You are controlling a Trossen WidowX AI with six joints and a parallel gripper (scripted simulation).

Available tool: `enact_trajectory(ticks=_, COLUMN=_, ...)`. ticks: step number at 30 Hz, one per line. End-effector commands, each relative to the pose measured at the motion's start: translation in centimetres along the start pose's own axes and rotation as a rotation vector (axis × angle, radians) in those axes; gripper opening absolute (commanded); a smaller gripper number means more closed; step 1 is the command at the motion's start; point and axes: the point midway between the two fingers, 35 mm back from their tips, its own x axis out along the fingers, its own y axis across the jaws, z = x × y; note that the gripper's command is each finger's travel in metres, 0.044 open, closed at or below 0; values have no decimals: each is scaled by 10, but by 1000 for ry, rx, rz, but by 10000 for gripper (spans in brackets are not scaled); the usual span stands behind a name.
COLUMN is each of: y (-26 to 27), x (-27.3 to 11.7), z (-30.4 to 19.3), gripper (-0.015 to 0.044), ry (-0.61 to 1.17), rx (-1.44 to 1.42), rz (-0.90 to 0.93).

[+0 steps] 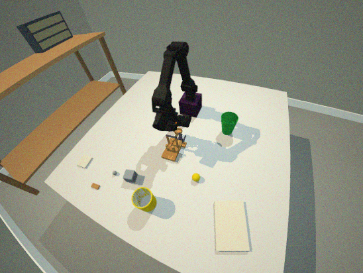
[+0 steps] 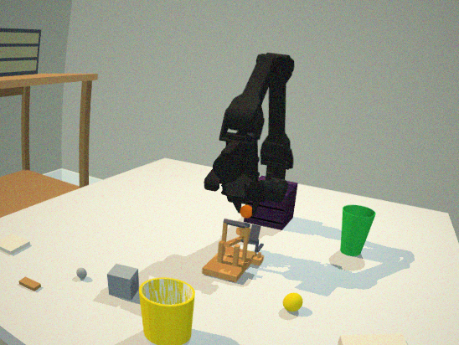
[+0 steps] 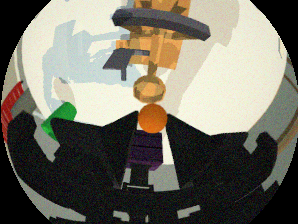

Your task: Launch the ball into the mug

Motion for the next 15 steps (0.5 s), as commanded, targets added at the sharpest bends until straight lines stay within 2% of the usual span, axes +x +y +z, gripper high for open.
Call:
enact_trajectory(ticks=1, y=5, x=1, z=1, gripper=0, ry=17, rx=6, rz=-14)
enact_trajectory(ticks=15, y=6, x=22, z=8, gripper=0, ry=17, rx=6, rz=-13)
